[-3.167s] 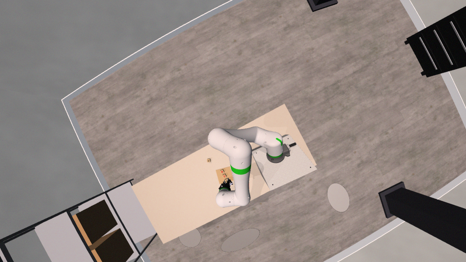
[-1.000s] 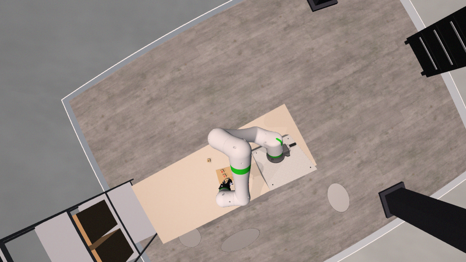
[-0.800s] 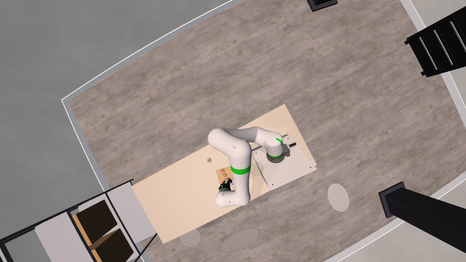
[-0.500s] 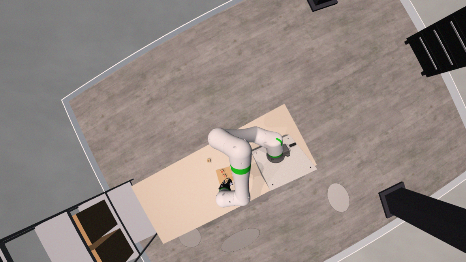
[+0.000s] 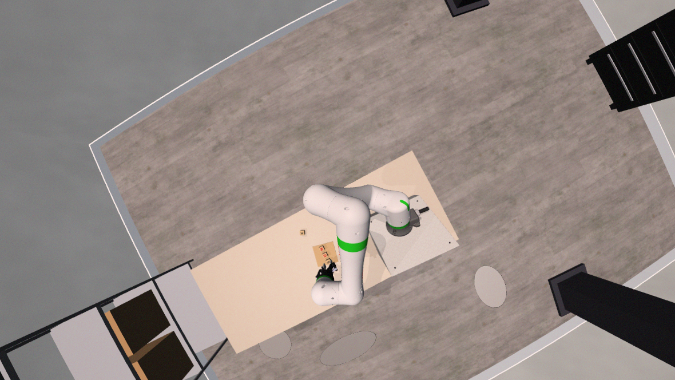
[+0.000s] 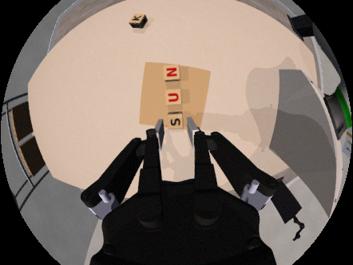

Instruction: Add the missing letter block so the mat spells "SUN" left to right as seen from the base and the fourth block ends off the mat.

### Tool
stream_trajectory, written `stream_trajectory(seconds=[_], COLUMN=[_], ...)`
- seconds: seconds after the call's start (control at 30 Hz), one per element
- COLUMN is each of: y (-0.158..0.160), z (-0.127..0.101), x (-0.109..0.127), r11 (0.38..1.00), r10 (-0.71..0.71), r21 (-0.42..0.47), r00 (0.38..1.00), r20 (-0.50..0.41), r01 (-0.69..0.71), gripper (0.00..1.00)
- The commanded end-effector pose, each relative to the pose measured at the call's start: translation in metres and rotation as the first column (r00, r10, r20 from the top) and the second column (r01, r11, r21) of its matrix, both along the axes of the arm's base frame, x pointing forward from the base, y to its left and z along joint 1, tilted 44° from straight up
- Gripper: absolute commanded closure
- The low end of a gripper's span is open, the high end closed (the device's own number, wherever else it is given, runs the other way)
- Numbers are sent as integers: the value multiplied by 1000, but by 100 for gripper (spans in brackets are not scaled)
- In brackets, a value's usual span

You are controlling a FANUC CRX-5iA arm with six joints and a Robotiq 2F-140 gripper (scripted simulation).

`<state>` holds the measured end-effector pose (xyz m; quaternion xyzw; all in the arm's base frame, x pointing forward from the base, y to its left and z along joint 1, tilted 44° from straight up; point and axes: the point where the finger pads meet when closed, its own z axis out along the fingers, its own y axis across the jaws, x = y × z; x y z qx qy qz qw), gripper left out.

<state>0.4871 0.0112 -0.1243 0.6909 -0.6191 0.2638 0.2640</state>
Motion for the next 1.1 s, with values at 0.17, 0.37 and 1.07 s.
stream_trajectory(seconds=[0.17,0.37,1.07], y=[27,30,30], z=[28,32,32], x=[-1,-2,-2], r11=[1000,1000,1000], r10=[-1,-1,-1], r21=[-1,-1,-1], r00=[1000,1000,1000], r20=[0,0,0], r01=[1,1,1], gripper=[72,72,0])
